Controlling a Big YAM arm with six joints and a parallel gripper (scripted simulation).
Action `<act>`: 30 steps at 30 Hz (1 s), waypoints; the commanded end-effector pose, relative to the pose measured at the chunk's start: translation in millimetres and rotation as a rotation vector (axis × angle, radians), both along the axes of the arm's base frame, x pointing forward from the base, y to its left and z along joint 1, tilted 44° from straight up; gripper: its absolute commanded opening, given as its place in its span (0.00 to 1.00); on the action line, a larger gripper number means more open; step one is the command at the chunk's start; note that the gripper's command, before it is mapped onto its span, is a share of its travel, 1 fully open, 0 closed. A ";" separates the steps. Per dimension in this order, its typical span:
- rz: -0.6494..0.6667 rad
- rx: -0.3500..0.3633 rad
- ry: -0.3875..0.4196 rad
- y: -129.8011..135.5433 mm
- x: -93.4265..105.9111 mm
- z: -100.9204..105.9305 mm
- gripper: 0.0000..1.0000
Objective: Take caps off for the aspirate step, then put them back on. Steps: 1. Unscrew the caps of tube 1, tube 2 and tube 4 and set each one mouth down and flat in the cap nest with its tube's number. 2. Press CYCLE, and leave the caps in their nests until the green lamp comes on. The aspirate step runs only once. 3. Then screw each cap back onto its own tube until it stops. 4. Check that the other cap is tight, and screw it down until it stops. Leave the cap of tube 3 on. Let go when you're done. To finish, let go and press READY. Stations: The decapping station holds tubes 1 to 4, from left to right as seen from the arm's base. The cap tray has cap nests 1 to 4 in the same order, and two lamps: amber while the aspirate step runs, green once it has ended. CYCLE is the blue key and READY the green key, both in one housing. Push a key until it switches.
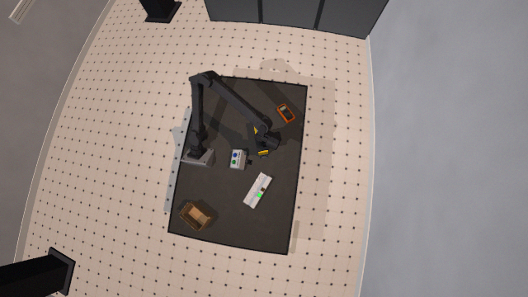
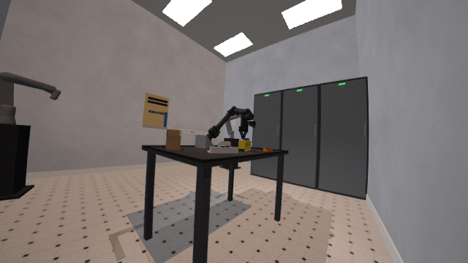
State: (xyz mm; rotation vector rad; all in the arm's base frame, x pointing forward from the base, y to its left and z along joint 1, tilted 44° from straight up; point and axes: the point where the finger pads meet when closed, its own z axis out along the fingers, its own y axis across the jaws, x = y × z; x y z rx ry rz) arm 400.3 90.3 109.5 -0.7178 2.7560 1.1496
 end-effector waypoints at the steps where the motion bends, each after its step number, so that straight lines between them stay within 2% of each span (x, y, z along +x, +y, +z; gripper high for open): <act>1: 0.007 0.000 -0.022 3.1 7.8 6.0 0.49; 6: 0.007 0.000 -0.022 3.1 7.8 6.0 0.49; 7: -0.012 -0.003 0.033 11.1 1.5 -5.1 0.49; 13: -0.171 -0.031 0.192 13.1 -1.5 -9.1 0.49; 30: -0.171 -0.030 0.183 17.7 1.3 -11.8 0.49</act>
